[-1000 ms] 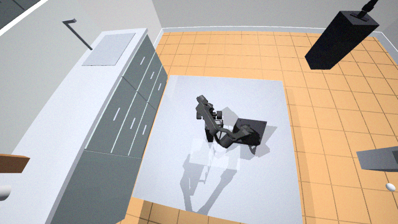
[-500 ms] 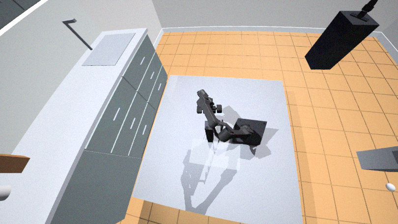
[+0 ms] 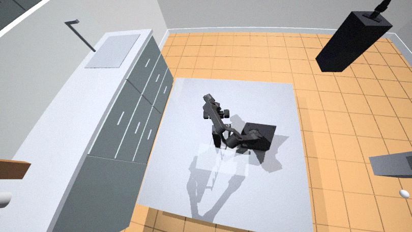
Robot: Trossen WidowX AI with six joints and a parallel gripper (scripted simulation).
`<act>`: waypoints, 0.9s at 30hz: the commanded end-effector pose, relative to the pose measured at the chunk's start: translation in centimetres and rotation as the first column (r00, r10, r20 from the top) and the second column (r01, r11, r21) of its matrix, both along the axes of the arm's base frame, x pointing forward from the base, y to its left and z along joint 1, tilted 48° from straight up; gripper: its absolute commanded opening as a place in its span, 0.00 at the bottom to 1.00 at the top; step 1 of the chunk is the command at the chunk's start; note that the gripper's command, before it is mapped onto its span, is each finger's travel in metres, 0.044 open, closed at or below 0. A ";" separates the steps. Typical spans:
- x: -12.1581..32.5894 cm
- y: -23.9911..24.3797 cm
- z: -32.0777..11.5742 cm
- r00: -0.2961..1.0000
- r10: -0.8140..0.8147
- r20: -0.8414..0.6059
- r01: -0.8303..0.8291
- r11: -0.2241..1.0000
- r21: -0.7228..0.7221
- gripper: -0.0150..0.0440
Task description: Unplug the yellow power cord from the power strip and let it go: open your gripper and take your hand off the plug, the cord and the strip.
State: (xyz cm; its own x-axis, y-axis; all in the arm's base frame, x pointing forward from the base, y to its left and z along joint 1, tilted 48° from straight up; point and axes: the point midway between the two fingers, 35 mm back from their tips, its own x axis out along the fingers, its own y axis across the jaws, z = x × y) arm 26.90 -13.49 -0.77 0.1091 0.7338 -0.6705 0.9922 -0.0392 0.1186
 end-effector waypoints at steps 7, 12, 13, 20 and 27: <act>-0.2 -0.8 0.8 0.999 -0.038 0.000 0.038 0.999 -0.012 0.53; -0.3 -0.3 1.3 0.999 -0.038 0.000 0.038 0.999 -0.011 0.53; -0.3 -0.2 1.4 0.999 -0.038 0.000 0.038 0.999 -0.011 0.53; -0.5 0.6 2.2 0.999 -0.038 0.000 0.038 0.999 -0.011 0.53; -0.5 0.8 2.2 0.999 -0.038 0.000 0.038 0.999 -0.010 0.53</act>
